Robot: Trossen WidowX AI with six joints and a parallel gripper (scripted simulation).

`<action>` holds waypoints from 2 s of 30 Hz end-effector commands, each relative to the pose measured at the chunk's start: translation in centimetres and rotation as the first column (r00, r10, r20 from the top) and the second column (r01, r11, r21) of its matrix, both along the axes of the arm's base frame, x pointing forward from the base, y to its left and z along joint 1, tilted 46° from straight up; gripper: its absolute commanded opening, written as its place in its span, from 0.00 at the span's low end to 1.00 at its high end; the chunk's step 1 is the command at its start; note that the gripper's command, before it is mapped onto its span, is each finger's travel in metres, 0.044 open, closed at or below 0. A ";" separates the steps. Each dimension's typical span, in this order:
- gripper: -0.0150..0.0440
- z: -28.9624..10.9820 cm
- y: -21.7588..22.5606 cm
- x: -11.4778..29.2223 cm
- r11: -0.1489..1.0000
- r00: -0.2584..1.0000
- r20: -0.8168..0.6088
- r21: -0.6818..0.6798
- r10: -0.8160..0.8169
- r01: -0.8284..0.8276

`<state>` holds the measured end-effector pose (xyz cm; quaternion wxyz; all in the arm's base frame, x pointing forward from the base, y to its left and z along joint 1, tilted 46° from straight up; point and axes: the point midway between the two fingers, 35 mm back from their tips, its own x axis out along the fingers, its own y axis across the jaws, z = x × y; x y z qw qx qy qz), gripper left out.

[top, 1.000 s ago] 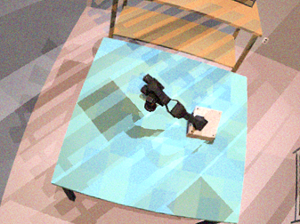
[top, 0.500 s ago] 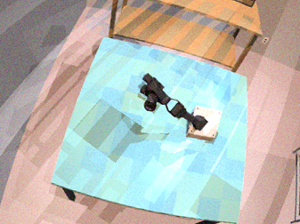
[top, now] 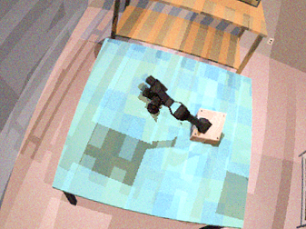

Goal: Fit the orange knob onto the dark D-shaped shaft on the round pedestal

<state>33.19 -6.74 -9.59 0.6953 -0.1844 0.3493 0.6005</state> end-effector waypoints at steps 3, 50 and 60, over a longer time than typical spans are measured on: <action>0.25 0.0 0.1 0.1 1.000 1.000 0.010 0.002 0.005 -0.005; 0.25 0.3 -0.2 0.2 0.988 0.976 0.156 -0.018 0.152 -0.151; 0.25 0.2 -0.2 0.2 0.955 0.909 0.294 -0.058 0.294 -0.290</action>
